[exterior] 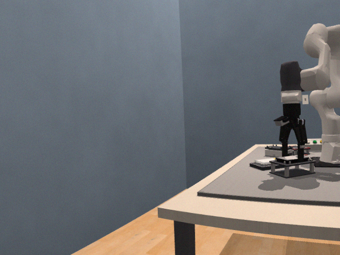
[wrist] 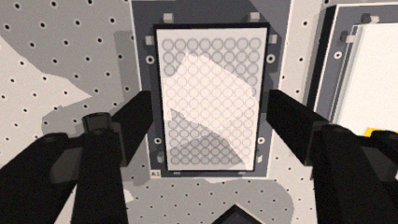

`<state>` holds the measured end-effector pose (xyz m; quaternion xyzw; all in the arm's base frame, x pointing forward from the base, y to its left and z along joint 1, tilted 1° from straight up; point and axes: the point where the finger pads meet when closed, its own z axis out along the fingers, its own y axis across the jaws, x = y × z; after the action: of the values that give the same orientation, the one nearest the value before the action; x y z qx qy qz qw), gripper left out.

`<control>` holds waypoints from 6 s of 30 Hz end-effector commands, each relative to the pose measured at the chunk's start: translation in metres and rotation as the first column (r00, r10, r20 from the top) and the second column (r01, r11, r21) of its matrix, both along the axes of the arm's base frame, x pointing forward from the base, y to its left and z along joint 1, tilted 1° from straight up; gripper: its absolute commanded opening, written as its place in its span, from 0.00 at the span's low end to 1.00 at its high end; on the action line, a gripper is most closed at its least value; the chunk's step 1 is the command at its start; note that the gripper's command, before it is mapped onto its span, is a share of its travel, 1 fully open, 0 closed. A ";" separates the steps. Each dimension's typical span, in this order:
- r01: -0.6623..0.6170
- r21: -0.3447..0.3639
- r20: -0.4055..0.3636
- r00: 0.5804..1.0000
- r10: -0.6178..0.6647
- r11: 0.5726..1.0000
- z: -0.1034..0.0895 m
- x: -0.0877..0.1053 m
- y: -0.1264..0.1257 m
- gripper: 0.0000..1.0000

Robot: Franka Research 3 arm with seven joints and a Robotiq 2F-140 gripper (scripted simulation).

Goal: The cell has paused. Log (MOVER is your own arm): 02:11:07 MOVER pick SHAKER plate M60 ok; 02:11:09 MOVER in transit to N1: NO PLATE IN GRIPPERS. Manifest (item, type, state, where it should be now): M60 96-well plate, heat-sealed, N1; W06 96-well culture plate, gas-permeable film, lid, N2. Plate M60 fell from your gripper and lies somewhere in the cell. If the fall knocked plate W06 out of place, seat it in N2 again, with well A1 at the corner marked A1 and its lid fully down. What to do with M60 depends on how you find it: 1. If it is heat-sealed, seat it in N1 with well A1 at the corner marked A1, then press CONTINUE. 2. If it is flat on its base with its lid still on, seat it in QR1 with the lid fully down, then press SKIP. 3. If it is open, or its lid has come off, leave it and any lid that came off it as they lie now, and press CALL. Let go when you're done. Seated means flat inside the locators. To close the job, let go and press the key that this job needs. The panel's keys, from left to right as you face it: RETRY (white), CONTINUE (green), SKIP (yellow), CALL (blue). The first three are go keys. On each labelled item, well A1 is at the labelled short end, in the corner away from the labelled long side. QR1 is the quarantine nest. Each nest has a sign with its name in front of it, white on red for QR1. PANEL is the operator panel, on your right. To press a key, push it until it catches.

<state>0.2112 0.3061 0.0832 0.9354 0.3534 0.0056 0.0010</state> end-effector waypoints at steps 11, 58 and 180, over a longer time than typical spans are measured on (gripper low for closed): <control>-0.004 -0.002 0.001 1.000 0.004 1.000 -0.001 0.000 -0.001 0.70; -0.004 -0.002 0.001 1.000 0.004 1.000 0.008 0.000 -0.001 0.70; 0.983 0.067 0.081 0.165 -0.983 0.171 0.160 0.079 -0.502 0.10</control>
<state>0.3151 -0.1510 0.2465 0.9588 -0.2771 0.0606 0.0174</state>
